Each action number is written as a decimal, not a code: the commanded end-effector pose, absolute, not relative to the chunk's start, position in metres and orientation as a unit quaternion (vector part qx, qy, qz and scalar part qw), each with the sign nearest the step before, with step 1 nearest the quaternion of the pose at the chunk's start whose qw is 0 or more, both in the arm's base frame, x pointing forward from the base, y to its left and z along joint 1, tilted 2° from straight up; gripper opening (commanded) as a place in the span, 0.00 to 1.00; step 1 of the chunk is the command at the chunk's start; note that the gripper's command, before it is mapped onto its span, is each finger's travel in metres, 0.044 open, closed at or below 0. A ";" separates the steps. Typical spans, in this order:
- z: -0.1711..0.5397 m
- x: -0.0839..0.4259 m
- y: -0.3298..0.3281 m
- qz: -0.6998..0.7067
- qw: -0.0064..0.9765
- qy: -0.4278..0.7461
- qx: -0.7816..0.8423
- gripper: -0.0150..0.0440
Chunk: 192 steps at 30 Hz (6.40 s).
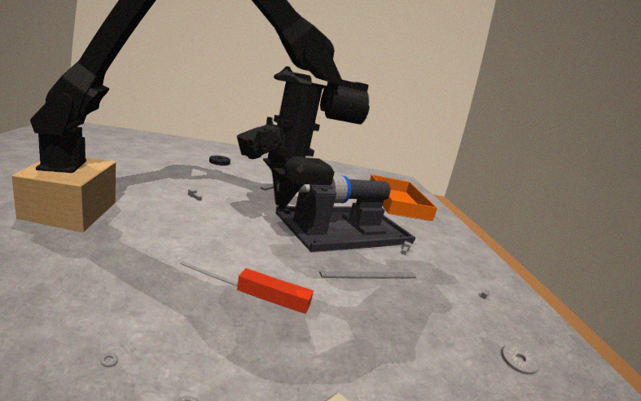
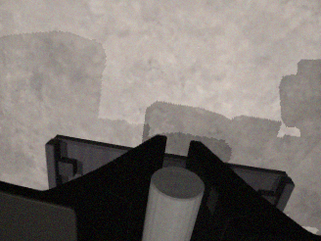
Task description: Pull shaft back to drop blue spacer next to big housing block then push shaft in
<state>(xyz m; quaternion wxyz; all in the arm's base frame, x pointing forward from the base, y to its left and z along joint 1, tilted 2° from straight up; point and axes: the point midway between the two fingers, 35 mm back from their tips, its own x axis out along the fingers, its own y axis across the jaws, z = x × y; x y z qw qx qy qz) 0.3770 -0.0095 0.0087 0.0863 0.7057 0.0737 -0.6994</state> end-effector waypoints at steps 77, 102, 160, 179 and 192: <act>0.008 0.369 -0.012 -0.700 0.088 0.074 0.705 0.25; 0.008 0.367 -0.012 -0.700 0.088 0.074 0.704 0.25; 0.008 0.361 -0.013 -0.700 0.088 0.074 0.704 0.25; 0.008 0.360 -0.014 -0.701 0.088 0.074 0.704 0.25; 0.008 0.358 -0.014 -0.701 0.088 0.074 0.704 0.25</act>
